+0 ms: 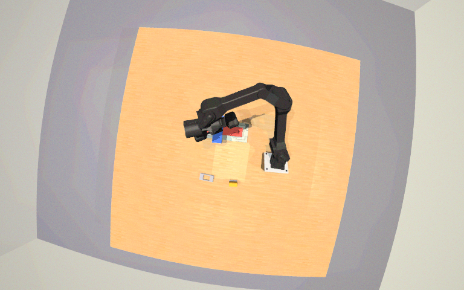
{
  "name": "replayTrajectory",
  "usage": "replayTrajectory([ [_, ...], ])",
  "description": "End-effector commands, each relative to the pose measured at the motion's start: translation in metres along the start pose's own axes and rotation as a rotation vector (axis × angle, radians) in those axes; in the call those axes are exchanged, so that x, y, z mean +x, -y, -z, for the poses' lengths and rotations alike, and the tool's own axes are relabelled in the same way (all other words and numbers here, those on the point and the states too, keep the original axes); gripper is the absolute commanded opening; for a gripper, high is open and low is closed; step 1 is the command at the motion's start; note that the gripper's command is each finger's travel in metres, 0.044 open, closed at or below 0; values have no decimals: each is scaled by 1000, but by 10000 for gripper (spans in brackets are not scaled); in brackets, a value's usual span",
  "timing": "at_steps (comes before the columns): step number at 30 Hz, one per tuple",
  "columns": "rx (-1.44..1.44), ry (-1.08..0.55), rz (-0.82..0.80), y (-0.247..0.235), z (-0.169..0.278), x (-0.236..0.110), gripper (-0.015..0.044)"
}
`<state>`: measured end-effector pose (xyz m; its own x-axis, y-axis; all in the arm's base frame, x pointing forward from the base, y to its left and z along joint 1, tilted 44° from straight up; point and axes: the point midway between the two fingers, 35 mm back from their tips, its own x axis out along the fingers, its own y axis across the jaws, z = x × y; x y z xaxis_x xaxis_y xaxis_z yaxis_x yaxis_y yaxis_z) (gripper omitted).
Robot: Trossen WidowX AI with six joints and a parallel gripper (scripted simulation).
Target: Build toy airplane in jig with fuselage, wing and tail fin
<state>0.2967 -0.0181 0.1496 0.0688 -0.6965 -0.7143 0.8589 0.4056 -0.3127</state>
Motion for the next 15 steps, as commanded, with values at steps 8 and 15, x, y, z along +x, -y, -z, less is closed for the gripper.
replayTrajectory([
  [8,-1065,-4,-1,-1,0,0,440],
  [15,-1127,-4,-1,-1,0,0,440],
])
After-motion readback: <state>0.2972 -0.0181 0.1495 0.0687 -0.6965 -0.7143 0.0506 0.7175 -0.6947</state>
